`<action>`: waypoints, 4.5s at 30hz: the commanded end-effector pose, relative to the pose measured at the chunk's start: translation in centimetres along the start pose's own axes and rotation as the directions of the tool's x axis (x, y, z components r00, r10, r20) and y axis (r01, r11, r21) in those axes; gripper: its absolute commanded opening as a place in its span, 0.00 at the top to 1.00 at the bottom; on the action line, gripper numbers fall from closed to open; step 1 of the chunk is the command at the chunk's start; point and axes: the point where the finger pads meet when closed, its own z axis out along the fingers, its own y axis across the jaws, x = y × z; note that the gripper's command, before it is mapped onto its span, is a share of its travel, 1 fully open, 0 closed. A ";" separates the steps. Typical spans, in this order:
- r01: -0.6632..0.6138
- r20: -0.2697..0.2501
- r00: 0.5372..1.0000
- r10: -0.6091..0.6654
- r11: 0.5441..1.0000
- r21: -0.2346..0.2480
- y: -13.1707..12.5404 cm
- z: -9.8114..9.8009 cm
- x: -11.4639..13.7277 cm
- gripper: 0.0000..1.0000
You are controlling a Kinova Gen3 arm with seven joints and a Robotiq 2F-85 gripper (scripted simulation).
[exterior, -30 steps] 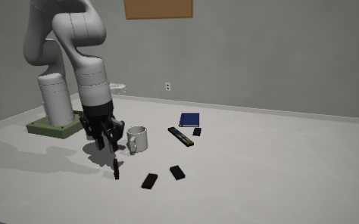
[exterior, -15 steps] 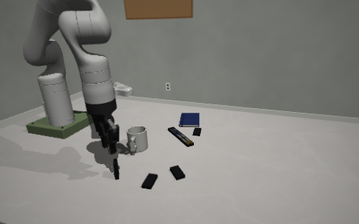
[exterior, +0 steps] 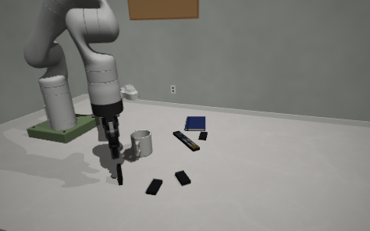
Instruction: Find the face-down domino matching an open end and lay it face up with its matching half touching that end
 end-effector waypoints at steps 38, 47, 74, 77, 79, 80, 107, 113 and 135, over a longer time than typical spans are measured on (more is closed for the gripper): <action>-0.133 0.003 0.991 0.133 0.991 -0.016 0.4 -0.3 0.3 0.51; -0.133 0.003 0.991 0.133 0.991 -0.016 0.4 -0.3 0.3 0.51; -0.134 0.003 0.991 0.134 0.991 -0.015 0.4 0.0 0.4 0.51; -0.135 0.003 0.991 0.135 0.991 -0.015 0.4 0.2 0.4 0.51; -0.135 0.003 0.991 0.135 0.991 -0.015 0.4 0.3 0.4 0.51; -0.135 0.003 0.991 0.135 0.991 -0.015 0.4 0.4 0.4 0.51; -0.135 0.003 0.991 0.135 0.991 -0.015 0.4 2.4 0.4 0.51; -0.135 0.003 0.991 0.135 0.991 -0.015 0.4 2.7 0.4 0.51; -0.135 0.003 0.991 0.135 0.991 -0.015 0.4 2.8 0.4 0.51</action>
